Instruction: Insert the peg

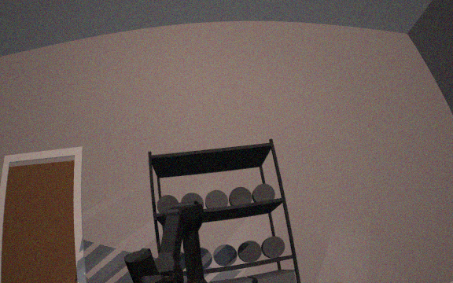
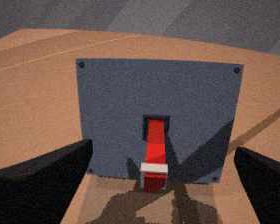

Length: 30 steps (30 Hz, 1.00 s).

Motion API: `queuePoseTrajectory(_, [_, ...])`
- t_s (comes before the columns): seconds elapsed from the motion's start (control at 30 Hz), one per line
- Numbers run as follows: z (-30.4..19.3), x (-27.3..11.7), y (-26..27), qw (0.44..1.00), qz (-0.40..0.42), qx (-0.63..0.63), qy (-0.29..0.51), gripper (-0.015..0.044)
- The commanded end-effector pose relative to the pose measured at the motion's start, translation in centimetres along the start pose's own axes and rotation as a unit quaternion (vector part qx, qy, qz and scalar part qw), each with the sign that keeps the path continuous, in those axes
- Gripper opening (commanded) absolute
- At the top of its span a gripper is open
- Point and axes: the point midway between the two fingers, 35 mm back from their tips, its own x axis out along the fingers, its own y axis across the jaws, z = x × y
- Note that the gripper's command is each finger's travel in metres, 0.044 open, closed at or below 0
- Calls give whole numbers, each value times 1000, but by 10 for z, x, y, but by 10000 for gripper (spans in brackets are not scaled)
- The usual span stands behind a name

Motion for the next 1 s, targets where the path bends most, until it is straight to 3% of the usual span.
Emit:
queuePoseTrajectory(0.0, [0, -6, 0, 1000, 1, -1, 1, 440])
queuePoseTrajectory(0.97, [1, -40, -4, 1000, 0, 0, 3, 440])
